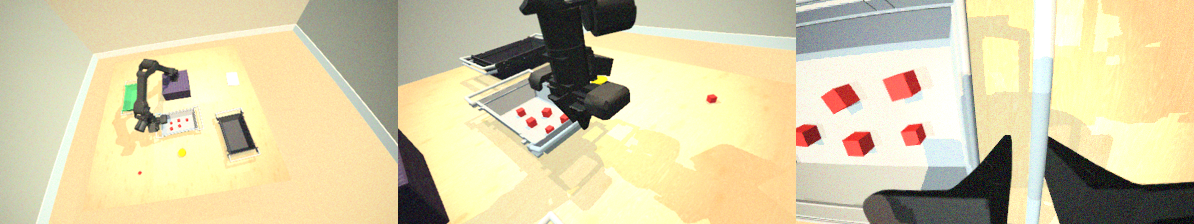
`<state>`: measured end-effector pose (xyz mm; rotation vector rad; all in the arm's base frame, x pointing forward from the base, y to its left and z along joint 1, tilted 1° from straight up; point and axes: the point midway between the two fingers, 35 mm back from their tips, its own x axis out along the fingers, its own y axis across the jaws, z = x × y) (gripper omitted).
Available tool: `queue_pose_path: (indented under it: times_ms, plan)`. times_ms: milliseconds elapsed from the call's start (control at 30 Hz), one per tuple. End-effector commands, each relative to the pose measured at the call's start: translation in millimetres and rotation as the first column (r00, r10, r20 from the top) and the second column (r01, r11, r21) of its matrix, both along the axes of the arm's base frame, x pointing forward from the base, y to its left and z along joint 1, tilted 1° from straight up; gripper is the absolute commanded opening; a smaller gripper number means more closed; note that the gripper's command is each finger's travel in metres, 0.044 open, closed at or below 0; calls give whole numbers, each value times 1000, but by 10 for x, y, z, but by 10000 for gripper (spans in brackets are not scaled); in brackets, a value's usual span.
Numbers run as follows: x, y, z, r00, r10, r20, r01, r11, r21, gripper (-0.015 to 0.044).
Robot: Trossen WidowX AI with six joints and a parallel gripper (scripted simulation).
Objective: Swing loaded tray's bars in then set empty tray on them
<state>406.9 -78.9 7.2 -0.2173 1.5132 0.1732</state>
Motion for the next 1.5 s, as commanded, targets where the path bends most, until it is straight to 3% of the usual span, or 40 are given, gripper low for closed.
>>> queue_pose_path:
  times_ms: [0,267,500,867,1467]
  plan:
    - [-27,127,121,1000,4,3,-4,1000,5,82]
    - [-99,399,157,1000,4,3,-4,1000,8,82]
    - [-157,656,-40,1000,4,2,-4,1000,10,82]
    - [-151,618,416,1000,4,2,-4,1000,10,82]
    - [-153,625,365,1000,1,2,-1,1000,14,82]
